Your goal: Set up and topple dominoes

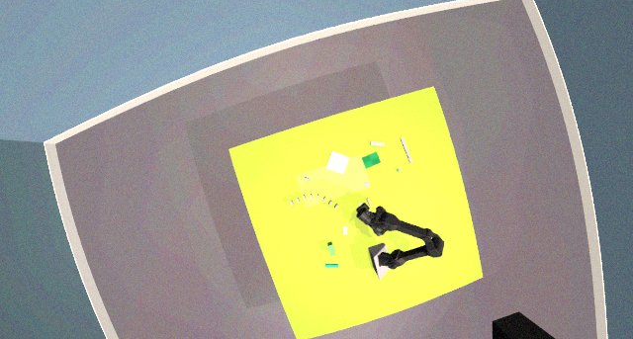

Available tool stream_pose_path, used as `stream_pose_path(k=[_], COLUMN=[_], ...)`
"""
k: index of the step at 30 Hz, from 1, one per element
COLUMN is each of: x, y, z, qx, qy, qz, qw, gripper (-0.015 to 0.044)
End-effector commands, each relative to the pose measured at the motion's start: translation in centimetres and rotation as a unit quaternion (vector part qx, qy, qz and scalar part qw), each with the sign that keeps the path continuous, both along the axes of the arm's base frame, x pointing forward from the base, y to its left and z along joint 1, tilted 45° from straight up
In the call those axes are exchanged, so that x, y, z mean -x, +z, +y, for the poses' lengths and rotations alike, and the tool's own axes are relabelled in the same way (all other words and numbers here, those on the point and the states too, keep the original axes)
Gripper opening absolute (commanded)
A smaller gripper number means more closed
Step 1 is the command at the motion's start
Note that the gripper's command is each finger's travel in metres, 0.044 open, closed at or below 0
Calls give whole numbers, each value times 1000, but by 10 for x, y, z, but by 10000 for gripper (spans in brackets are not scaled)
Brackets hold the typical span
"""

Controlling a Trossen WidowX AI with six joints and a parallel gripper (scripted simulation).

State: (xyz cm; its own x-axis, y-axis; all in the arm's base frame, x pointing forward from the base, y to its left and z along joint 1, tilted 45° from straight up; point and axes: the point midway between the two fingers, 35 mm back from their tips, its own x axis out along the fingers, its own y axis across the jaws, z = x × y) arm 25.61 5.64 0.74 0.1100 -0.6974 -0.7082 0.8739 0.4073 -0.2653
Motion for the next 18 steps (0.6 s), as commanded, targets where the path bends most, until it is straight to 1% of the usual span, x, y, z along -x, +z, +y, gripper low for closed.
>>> stream_pose_path(k=[1, 13, 15, 18], x=[-1, -2, -7, -14], y=[1, -1, -16, -46], z=[0, -2, -16, -51], qx=[-1, -1, -2, 0], qy=[-1, -1, -1, -1], qz=[-6, -6, -6, -6], qw=[1000, 1000, 1000, 1000], gripper=[0, 0, 0, 0])
